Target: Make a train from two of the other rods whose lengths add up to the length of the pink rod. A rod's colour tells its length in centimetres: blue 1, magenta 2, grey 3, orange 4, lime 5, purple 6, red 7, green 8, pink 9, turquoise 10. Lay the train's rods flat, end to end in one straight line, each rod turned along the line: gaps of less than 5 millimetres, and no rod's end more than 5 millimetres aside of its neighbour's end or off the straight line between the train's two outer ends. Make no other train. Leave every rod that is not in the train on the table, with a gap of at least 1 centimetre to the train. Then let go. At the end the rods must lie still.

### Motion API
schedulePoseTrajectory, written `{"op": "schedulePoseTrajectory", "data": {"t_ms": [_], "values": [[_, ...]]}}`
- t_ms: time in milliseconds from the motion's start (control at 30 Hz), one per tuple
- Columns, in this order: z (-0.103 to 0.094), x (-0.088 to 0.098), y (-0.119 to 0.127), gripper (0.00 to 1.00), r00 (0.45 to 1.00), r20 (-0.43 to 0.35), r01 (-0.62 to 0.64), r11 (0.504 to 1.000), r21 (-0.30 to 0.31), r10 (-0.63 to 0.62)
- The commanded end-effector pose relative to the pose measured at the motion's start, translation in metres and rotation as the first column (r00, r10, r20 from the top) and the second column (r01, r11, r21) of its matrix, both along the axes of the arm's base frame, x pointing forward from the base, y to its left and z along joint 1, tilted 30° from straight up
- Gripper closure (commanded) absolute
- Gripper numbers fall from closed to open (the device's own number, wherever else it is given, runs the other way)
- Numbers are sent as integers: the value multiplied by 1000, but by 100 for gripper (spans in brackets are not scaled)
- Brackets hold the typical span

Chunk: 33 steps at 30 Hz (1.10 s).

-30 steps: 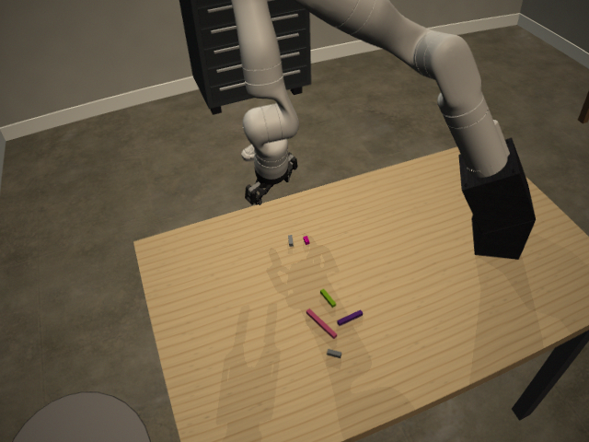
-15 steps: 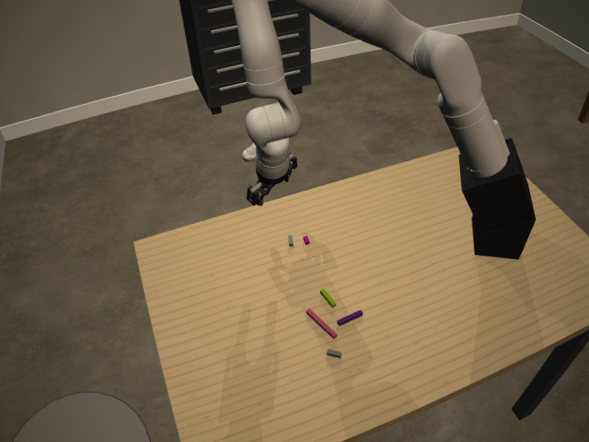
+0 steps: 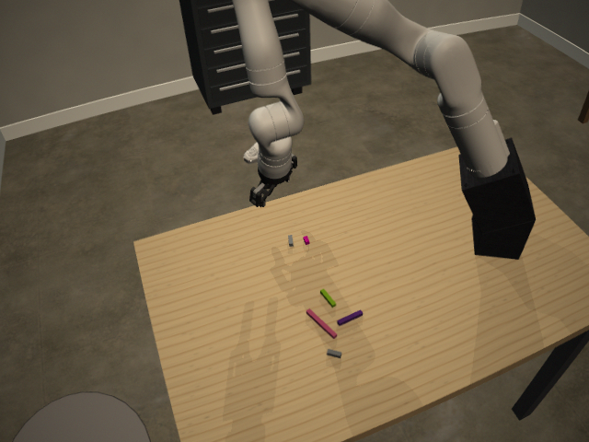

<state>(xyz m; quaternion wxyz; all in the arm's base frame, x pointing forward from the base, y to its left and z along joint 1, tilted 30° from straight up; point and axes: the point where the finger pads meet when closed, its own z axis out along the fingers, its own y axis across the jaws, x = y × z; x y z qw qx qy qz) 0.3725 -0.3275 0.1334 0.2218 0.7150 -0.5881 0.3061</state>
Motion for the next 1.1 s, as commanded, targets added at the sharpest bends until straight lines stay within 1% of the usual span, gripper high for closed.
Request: {"op": "schedulePoseTrajectory", "data": {"t_ms": [0,33,67,200,233,367,400,600,633,667,833,867,900,1067], "values": [[-2,-2,-1,0,1000,-7,-1,1000,4,1],[-2,-3,-1,0,1000,-7,-1,1000,4,1],[-6,-5,0,0,999,-32,-40,999,1,40],[-5,-4,-1,0,999,-24,-28,1000,3,28],[-8,-6,0,0,996,-49,-72,997,-1,72],[-7,-4,0,0,997,-41,-59,998,1,59],[-10,-6,1,0,993,-66,-103,995,-2,103],[-9,-5,0,0,994,-57,-90,996,-1,90],[-13,-7,1,0,988,-82,-134,991,-2,133],[-13,-9,2,0,989,-81,-123,992,2,123],[-11,-6,0,0,990,-74,-121,993,-1,121],[-15,-9,2,0,983,-98,-155,988,2,154],[-16,-10,2,0,984,-97,-152,988,3,151],[-13,-6,1,0,985,-90,-151,989,-1,151]]}}
